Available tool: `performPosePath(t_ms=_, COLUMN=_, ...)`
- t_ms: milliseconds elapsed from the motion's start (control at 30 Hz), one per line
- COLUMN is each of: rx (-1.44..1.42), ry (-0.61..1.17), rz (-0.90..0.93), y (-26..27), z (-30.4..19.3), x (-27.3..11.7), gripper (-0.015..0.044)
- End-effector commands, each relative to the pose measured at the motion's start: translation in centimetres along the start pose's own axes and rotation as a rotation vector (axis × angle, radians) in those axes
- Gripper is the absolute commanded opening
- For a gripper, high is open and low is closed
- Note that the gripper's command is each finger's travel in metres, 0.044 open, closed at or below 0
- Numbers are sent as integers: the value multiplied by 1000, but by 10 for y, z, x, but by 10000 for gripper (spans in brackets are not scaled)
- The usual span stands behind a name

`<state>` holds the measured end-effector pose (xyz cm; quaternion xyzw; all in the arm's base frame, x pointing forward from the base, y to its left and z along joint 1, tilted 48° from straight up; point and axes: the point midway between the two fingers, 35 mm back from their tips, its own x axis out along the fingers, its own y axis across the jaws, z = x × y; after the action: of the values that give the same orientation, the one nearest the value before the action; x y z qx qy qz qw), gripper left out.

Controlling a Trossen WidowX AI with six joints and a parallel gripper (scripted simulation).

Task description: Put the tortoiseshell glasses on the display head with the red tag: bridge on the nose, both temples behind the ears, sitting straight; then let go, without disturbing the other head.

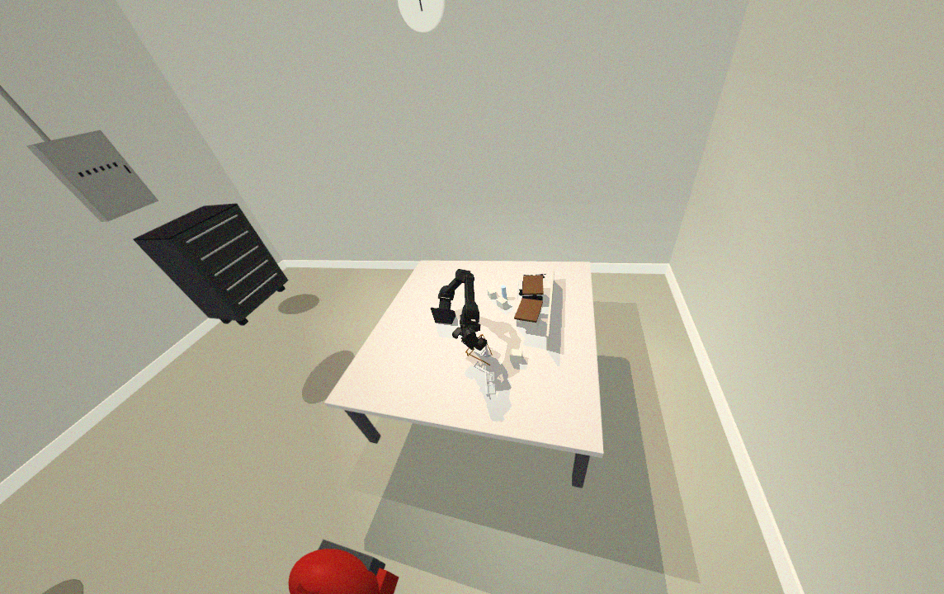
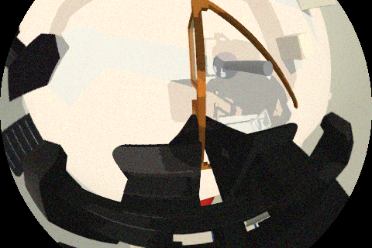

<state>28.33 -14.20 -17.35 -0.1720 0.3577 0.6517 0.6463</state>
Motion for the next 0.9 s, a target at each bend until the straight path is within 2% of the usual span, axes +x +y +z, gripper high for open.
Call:
performPosePath(t_ms=0, rx=-4, ry=2, rz=3, y=3, z=-2, x=1, gripper=0)
performPosePath(t_ms=867, rx=-3, ry=4, rz=3, y=14, z=-25, x=0, gripper=0)
